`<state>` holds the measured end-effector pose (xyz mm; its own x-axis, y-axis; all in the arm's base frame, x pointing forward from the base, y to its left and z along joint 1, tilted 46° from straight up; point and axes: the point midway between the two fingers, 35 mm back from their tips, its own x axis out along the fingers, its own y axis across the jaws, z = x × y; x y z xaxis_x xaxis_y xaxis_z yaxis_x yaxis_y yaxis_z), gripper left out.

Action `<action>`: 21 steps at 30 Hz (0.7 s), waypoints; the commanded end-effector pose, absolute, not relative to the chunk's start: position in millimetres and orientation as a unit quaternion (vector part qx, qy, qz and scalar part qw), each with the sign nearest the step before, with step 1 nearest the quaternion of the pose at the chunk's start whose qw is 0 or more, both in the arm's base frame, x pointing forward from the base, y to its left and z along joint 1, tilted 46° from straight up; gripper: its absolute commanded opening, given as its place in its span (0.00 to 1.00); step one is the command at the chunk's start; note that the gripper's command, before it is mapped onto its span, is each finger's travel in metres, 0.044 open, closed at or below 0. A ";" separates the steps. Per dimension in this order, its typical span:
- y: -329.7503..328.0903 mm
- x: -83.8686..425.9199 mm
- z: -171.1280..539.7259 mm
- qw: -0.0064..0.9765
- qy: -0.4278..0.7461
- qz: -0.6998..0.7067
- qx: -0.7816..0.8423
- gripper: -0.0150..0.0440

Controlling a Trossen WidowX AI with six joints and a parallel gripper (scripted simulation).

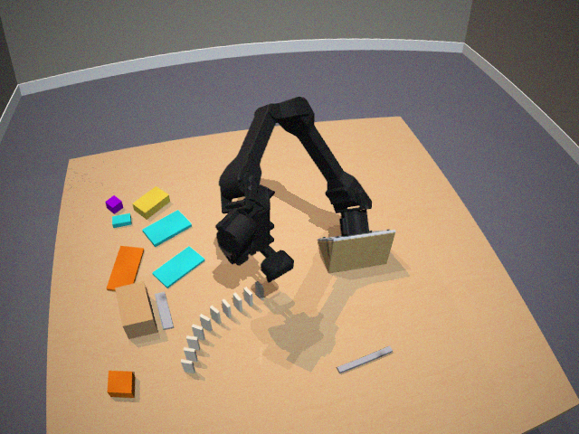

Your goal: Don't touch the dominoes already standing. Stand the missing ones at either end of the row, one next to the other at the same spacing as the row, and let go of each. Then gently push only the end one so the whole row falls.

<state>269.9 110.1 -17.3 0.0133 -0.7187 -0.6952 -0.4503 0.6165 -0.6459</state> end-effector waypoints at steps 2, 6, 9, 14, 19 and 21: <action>140.9 263.7 17.7 0.580 0.690 -0.117 -0.418 1.00; 138.7 262.7 16.2 0.593 0.686 -0.139 -0.399 0.91; 129.0 258.1 10.0 0.642 0.660 -0.232 -0.315 0.78; 111.0 248.5 -0.7 0.699 0.583 -0.386 -0.149 0.56; 92.5 237.2 -10.6 0.715 0.470 -0.517 0.026 0.33; 85.8 232.7 -14.0 0.710 0.422 -0.557 0.089 0.25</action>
